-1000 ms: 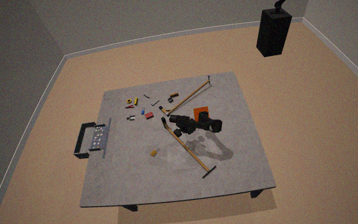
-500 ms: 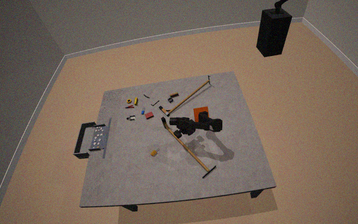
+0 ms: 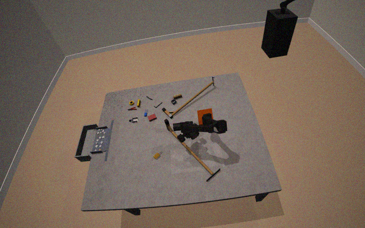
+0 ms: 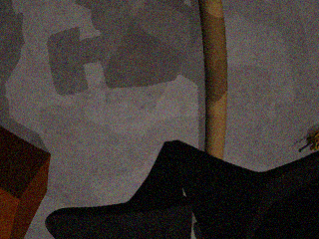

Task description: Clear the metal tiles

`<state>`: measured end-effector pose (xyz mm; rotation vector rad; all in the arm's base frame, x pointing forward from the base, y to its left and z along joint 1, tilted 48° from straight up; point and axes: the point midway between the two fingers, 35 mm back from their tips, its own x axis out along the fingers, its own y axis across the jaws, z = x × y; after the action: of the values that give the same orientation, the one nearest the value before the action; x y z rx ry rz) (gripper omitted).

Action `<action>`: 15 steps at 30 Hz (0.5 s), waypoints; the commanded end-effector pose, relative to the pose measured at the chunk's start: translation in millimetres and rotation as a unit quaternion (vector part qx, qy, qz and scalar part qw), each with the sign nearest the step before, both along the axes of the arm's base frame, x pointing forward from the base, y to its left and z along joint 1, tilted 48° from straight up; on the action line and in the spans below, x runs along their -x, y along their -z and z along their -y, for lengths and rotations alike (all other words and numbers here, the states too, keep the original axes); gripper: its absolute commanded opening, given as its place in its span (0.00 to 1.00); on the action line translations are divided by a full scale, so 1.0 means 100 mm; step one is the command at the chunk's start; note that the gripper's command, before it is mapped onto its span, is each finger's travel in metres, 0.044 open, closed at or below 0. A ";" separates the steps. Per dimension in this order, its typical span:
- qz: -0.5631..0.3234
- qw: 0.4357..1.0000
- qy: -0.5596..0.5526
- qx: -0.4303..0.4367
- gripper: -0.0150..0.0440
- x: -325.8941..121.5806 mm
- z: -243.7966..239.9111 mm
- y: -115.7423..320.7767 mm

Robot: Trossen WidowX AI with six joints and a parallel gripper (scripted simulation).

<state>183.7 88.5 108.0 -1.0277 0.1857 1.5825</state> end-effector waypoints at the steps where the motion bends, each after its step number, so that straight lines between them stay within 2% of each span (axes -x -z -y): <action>1: -0.002 1.000 0.000 0.001 0.25 0.01 -0.04 0.05; 15: -0.001 1.000 0.000 0.000 0.25 -0.01 -0.23 0.20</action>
<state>185.9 108.4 91.3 -1.0278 0.1819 1.5799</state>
